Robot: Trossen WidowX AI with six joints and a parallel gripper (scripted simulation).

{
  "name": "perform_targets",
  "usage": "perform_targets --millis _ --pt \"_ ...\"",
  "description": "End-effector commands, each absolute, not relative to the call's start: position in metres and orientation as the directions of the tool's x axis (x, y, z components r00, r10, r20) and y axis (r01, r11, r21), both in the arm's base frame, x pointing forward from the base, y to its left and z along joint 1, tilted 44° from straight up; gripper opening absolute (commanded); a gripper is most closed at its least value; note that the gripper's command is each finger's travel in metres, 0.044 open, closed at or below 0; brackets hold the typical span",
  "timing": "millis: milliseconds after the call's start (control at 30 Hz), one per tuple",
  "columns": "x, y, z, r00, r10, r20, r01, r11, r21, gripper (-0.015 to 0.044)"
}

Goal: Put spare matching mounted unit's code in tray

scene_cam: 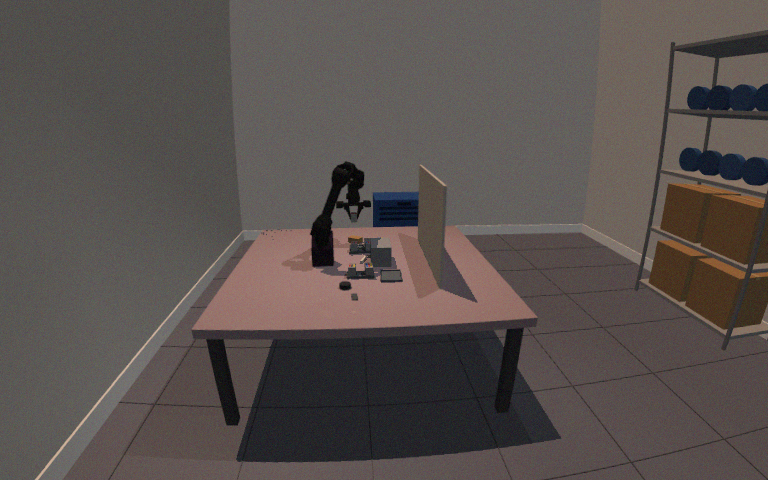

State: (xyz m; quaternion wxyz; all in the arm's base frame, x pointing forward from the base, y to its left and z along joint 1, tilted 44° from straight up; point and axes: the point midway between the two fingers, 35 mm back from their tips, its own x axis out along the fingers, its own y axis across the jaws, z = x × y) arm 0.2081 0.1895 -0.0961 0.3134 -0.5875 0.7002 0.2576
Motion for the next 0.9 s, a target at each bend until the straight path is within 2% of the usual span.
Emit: perform_targets --millis 0,367,867 --pt "0.209 0.191 -0.091 -0.121 -0.658 -0.743 -0.983 0.185 -0.004 0.0000" --pt "0.258 0.163 -0.052 -0.122 -0.610 -0.783 -0.983 0.183 0.011 0.0000" --pt "0.318 0.089 0.014 -0.107 -0.578 -0.809 -0.983 0.185 -0.003 0.0000"
